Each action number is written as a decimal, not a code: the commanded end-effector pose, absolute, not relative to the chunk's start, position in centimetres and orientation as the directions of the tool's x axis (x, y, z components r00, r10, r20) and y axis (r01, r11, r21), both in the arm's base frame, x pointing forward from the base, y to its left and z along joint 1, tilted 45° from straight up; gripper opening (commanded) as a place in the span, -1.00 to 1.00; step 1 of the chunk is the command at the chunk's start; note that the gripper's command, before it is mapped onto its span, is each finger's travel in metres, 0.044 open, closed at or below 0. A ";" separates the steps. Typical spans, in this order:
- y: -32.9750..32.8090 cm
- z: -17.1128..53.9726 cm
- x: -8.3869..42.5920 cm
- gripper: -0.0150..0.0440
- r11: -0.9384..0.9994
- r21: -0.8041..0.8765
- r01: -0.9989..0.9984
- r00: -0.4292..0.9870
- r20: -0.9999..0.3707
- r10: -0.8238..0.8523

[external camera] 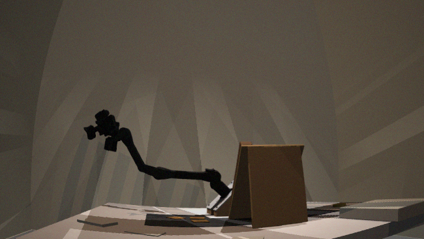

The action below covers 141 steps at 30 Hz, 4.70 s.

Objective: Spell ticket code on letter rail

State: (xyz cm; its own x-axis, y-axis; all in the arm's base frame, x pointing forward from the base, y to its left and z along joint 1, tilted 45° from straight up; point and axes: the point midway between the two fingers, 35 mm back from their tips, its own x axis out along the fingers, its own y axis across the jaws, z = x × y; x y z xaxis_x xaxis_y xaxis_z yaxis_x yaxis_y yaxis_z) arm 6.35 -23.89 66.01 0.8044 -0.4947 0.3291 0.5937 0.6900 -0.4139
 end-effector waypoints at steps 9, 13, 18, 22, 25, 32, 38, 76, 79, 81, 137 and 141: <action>-16.7 67.8 8.8 1.00 0.726 -0.402 0.558 0.821 0.396 -0.412; -14.8 68.7 8.7 1.00 0.702 -0.400 0.590 0.789 0.473 -0.393; -7.3 68.4 11.4 1.00 0.729 -0.445 0.519 0.826 0.480 -0.295; -3.3 67.9 12.6 1.00 0.737 -0.462 0.493 0.829 0.506 -0.238; -0.3 67.3 13.5 1.00 0.744 -0.476 0.468 0.833 0.518 -0.192; 7.3 63.8 16.6 1.00 0.765 -0.538 0.353 0.884 0.459 -0.085; 15.2 57.4 20.3 1.00 0.775 -0.597 0.205 0.938 0.346 0.018; 6.7 2.9 19.4 1.00 0.639 -0.766 0.068 0.803 -0.339 -0.491; 4.6 2.4 18.4 1.00 0.617 -0.781 0.093 0.788 -0.320 -0.525; 4.6 2.4 18.4 1.00 0.617 -0.781 0.093 0.788 -0.320 -0.525; 19.1 12.0 24.2 1.00 -0.399 -0.417 -0.816 0.561 -0.737 -0.376; 19.1 12.0 24.2 1.00 -0.399 -0.417 -0.816 0.561 -0.737 -0.376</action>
State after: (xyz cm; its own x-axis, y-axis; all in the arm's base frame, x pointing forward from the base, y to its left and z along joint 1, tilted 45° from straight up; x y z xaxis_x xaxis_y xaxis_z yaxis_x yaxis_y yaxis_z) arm 24.03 18.83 11.75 0.5566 -0.3846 -0.7364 -0.8178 -0.4095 -0.4043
